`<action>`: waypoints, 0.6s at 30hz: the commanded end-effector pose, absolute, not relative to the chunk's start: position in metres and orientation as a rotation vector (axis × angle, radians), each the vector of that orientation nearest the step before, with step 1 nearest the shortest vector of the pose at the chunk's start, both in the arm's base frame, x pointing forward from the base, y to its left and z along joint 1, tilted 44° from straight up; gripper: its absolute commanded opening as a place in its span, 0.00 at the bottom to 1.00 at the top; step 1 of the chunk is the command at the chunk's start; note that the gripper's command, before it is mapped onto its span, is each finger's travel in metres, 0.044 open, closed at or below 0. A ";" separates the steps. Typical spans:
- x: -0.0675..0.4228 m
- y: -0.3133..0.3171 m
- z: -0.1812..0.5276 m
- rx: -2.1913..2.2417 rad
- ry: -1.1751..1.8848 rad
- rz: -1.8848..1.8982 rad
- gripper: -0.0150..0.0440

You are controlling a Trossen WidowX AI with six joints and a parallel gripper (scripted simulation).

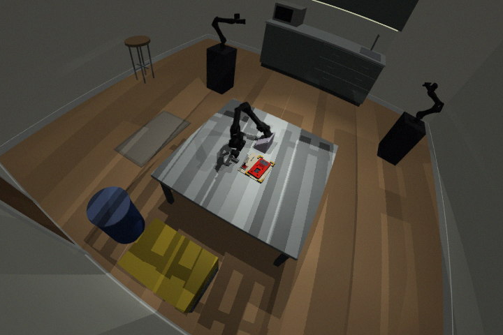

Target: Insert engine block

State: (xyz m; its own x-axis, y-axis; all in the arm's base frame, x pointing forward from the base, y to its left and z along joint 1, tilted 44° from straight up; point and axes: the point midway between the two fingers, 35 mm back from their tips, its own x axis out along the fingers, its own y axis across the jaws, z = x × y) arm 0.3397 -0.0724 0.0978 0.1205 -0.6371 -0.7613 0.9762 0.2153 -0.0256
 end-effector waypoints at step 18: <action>0.351 -0.093 0.087 0.609 0.641 -1.399 1.00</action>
